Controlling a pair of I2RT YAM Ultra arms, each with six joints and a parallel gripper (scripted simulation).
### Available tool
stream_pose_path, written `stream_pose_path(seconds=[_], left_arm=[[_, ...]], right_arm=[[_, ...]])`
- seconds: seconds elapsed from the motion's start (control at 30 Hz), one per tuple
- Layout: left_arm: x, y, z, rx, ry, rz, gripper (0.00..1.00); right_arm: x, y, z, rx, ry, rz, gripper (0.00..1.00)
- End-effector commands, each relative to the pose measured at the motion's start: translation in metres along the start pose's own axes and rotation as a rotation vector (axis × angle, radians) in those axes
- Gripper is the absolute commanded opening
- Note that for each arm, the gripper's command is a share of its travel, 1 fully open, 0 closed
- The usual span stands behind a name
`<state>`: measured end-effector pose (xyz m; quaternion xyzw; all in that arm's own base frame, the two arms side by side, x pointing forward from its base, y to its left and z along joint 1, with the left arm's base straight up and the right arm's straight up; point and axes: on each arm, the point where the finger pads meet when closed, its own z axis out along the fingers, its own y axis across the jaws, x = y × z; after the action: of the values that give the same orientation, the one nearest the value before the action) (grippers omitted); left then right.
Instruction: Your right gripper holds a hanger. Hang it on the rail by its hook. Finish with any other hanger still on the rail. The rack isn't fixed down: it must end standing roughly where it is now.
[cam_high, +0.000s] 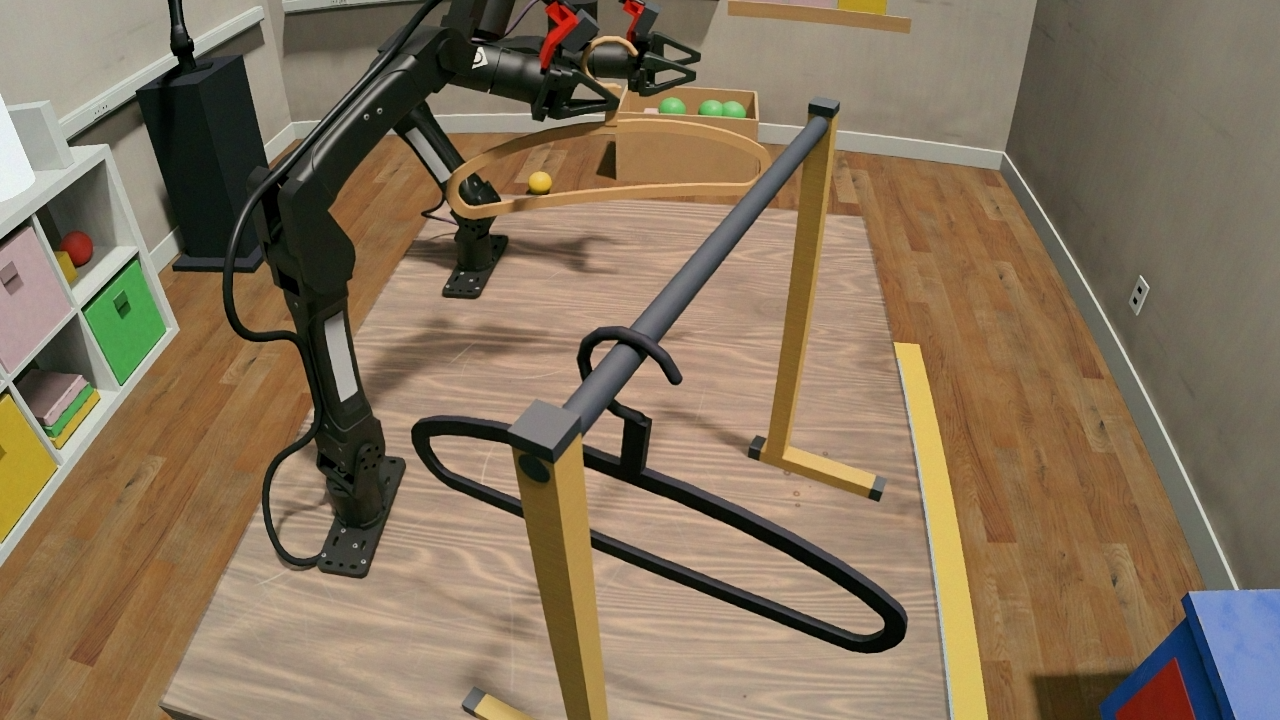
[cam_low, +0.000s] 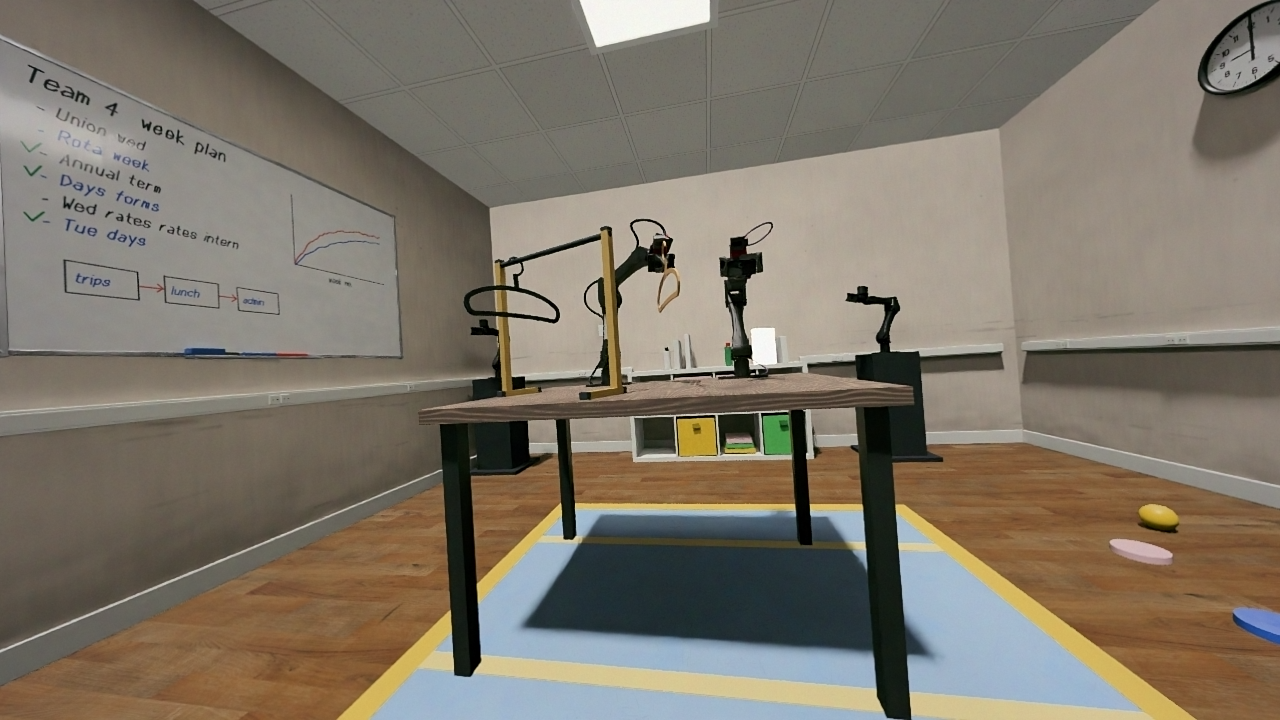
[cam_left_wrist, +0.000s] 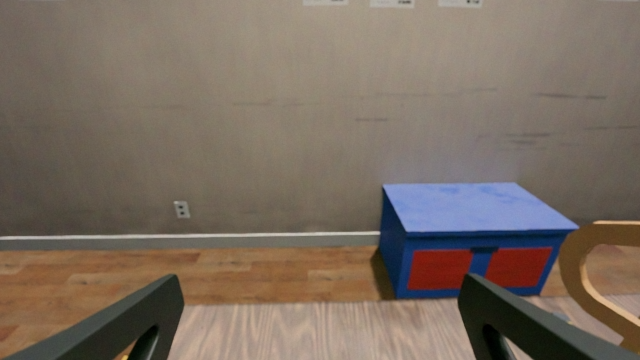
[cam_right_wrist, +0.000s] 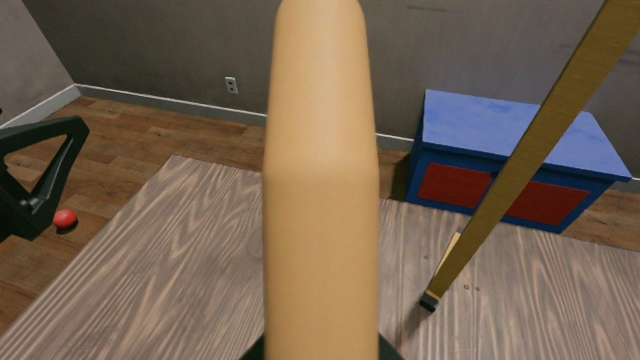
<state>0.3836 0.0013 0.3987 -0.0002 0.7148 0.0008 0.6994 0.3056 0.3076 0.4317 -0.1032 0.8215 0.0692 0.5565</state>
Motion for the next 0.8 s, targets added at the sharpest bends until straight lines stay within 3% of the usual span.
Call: stream_pose_path(seconds=[0.0,0.53,0.57,0.6,0.77], left_arm=[[-0.0084,-0.0003,-0.0022,0.001,-0.022,-0.001,1.00],[-0.0084,-0.0003,-0.0022,0.001,-0.022,-0.001,1.00],[-0.0084,-0.0003,-0.0022,0.001,-0.022,-0.001,1.00],[-0.0084,-0.0003,-0.0022,0.001,-0.022,-0.001,1.00],[-0.0038,0.0000,-0.0022,0.000,-0.003,-0.001,1.00]], right_arm=[[-0.0078,-0.0028,-0.0054,-0.005,-0.020,0.018,0.00],[-0.0078,-0.0028,-0.0054,-0.005,-0.020,0.018,0.00],[-0.0078,-0.0028,-0.0054,-0.005,-0.020,0.018,0.07],[-0.0078,-0.0028,-0.0054,-0.005,-0.020,0.018,0.00],[-0.0063,-0.0056,-0.0054,0.009,-0.016,0.023,0.01]])
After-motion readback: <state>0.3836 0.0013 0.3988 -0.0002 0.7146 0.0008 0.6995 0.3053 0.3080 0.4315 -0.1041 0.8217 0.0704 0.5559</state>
